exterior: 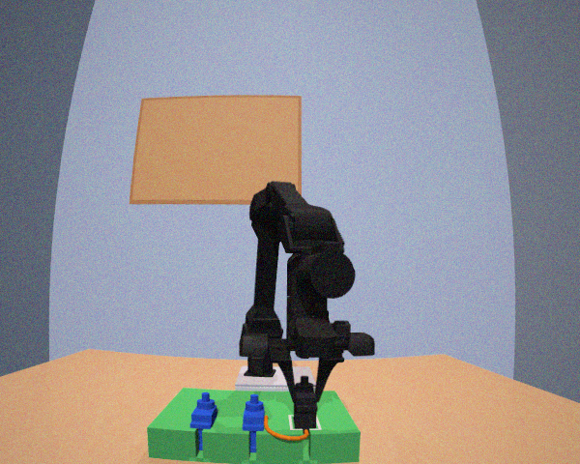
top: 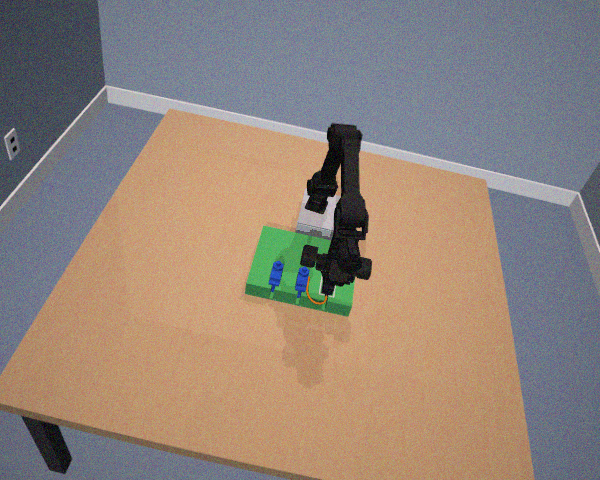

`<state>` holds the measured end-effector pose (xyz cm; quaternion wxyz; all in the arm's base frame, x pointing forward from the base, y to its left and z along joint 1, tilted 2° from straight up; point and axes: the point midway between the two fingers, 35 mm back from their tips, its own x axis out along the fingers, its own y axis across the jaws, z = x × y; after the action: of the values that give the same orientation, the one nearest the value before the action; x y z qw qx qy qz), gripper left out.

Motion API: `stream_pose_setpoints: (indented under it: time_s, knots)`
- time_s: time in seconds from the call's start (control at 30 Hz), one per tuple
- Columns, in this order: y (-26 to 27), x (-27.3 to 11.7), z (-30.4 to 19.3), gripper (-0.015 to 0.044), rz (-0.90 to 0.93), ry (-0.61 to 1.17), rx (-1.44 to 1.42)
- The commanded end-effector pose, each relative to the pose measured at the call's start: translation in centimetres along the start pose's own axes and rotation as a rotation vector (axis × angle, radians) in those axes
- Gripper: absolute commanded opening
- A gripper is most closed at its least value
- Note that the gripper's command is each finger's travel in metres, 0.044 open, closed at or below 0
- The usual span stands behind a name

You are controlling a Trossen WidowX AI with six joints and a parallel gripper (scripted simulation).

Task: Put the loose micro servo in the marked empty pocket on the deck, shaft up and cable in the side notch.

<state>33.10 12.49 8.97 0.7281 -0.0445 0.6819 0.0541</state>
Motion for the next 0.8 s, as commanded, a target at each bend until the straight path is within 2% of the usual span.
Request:
stream_pose_setpoints:
  time_s: [0.0, 0.77]
  knots:
    - [0.0, 0.4, 0.0, 0.0000, -0.001, 0.000, -0.001]
    - [0.0, 2.2, 0.0, 0.0000, -0.001, 0.000, -0.001]
